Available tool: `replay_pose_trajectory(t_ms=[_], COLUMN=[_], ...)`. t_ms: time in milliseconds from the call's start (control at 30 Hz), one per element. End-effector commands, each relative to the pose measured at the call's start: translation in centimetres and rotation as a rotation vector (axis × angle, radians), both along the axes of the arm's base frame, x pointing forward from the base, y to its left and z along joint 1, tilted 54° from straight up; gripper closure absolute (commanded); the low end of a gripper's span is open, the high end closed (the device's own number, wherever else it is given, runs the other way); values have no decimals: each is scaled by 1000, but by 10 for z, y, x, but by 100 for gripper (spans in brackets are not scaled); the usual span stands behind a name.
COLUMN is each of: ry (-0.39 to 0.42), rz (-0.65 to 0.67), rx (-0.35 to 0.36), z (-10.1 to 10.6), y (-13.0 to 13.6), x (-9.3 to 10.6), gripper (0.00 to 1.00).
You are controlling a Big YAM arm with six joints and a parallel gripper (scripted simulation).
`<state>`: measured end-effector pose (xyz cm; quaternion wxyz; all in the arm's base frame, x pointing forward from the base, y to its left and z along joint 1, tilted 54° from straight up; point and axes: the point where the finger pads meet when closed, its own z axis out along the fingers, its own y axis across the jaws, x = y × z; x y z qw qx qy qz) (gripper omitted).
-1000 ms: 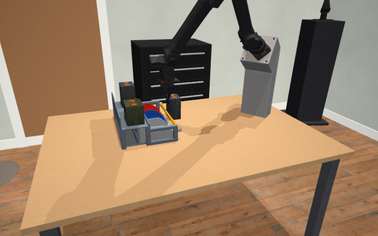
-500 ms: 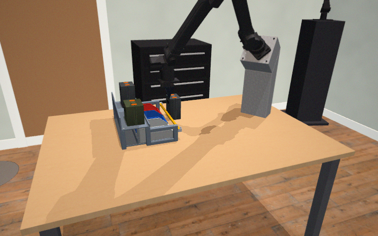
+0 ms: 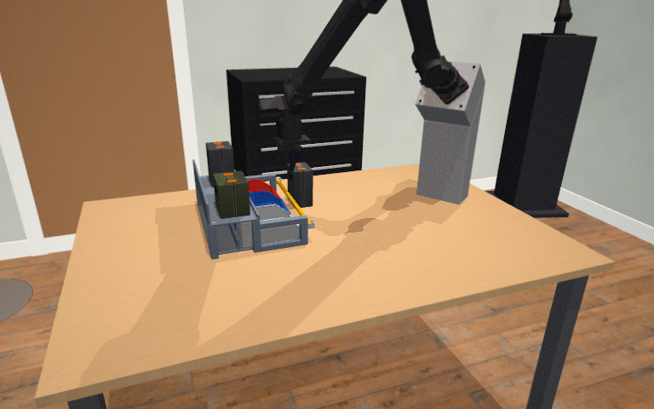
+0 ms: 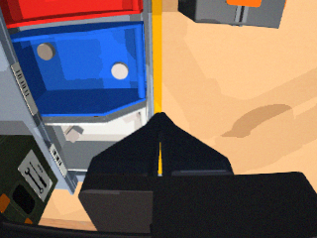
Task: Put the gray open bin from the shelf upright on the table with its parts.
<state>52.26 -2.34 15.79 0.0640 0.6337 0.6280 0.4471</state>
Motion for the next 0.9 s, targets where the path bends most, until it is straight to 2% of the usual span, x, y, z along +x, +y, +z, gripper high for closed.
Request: replay_pose_trajectory(t_ms=[0, 133, 333, 433, 467, 500, 533, 867], ry=[-42, -42, -19, -19, -19, -48, -51, -40], rz=[-2, -2, 4, 4, 4, -13, -29, -23], rx=[-10, -10, -1, 0, 0, -6, -7, -9], z=[16, 16, -11, -16, -16, 0, 2, -7], y=[0, 0, 18, 22, 22, 13, 4, 4], x=[8, 8, 27, 31, 31, 29, 29, 28], gripper=[100, 100, 100, 100, 57, 57, 57, 57])
